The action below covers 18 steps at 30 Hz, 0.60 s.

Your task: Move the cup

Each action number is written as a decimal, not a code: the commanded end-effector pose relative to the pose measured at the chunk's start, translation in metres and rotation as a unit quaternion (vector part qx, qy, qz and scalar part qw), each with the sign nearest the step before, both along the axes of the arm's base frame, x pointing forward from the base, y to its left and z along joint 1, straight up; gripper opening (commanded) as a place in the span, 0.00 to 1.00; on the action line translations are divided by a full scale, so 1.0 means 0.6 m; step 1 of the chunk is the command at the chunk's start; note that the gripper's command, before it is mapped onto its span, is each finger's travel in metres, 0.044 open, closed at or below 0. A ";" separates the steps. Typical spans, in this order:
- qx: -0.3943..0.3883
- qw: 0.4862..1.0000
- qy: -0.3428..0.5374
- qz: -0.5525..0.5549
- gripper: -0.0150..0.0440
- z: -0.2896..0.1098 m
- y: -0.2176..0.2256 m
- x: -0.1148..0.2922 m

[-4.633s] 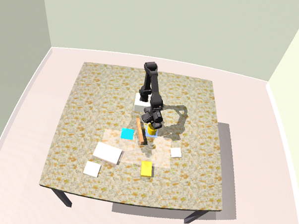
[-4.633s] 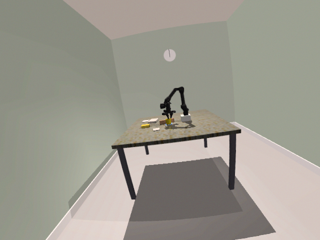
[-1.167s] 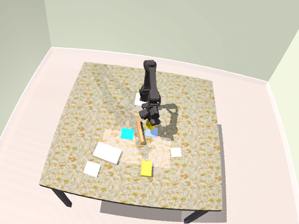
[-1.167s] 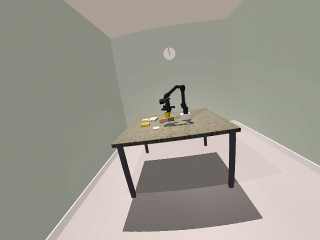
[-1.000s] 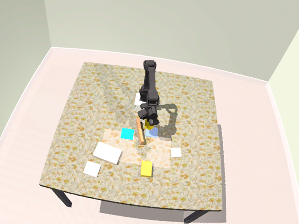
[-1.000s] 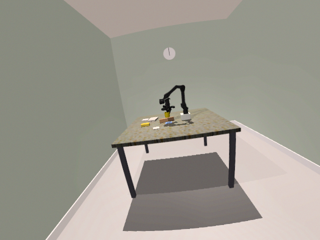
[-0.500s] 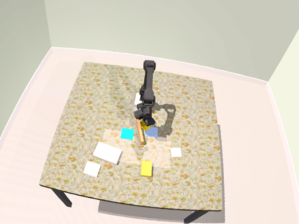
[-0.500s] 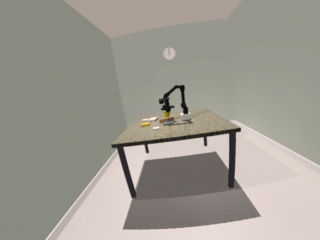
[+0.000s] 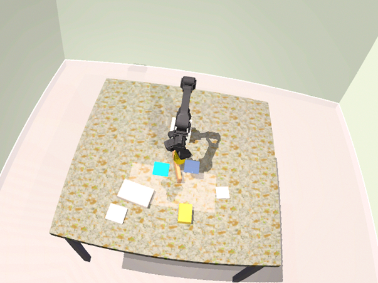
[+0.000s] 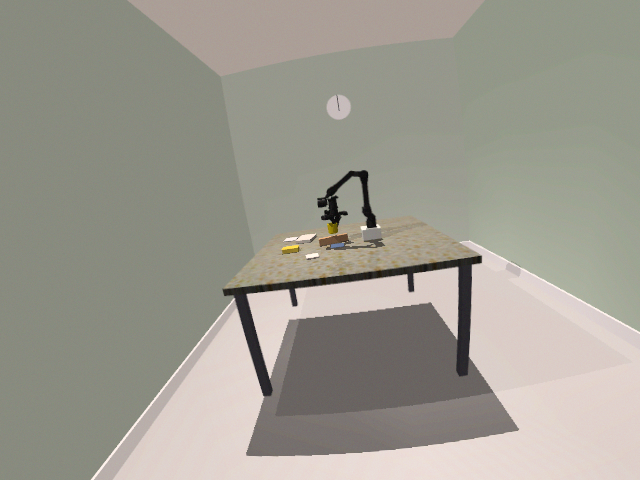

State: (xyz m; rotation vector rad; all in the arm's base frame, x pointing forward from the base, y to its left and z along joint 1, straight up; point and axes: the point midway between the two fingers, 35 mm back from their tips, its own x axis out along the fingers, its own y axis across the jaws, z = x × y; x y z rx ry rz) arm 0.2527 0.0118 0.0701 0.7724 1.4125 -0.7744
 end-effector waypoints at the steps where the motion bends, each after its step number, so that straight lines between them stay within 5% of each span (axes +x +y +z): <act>1: 0.002 1.000 -0.004 0.000 0.25 0.003 -0.012 0.008; 18: 0.000 1.000 -0.005 0.000 0.25 0.005 -0.066 0.024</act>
